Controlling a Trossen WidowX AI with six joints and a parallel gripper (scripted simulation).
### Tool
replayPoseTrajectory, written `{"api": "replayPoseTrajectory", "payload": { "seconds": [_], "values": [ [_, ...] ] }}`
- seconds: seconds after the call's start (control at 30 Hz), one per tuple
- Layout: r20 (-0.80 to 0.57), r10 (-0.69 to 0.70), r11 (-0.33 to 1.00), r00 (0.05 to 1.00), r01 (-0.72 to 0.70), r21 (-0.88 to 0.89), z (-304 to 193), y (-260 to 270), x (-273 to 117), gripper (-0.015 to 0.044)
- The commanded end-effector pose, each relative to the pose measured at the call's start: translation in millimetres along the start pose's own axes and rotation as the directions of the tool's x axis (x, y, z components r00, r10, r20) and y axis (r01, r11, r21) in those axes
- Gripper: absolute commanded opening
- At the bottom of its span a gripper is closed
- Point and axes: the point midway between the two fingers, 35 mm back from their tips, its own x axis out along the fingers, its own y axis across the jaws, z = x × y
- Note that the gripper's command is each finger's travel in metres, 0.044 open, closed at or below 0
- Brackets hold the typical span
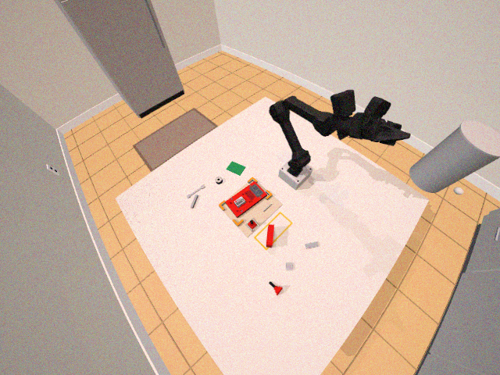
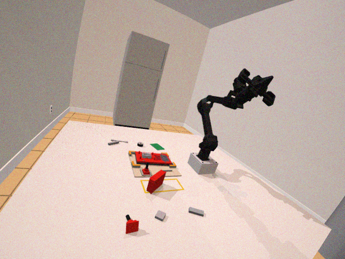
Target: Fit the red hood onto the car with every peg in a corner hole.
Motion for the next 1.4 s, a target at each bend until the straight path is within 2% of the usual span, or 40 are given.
{"api": "replayPoseTrajectory", "payload": {
  "seconds": [0.0, 0.17, 0.33, 0.53, 0.73, 0.97, 1.17, 1.27, 1.37],
  "values": [
    [-0.135, 0.021, 0.988, 0.991, 0.0, 0.151, -37, 4, 19, 0.0],
    [-0.341, 0.02, 0.922, 0.94, 0.114, 0.369, -97, 0, 35, 0.0],
    [-0.542, 0.003, 0.795, 0.84, 0.327, 0.511, -162, -13, 37, 0.0],
    [-0.665, -0.004, 0.687, 0.747, 0.485, 0.541, -207, -23, 30, 0.0],
    [-0.81, -0.026, 0.504, 0.585, 0.708, 0.495, -265, -41, 12, 0.0],
    [-0.882, -0.034, 0.349, 0.469, 0.833, 0.429, -298, -52, -4, 0.0],
    [-0.968, -0.008, -0.1, 0.251, 0.963, 0.251, -352, -74, -39, 0.0],
    [-0.991, 0.018, -0.34, 0.132, 0.933, 0.118, -375, -83, -60, 0.0],
    [-0.999, 0.052, -0.557, 0.014, 0.83, -0.017, -394, -89, -82, 0.0]
  ]
}}
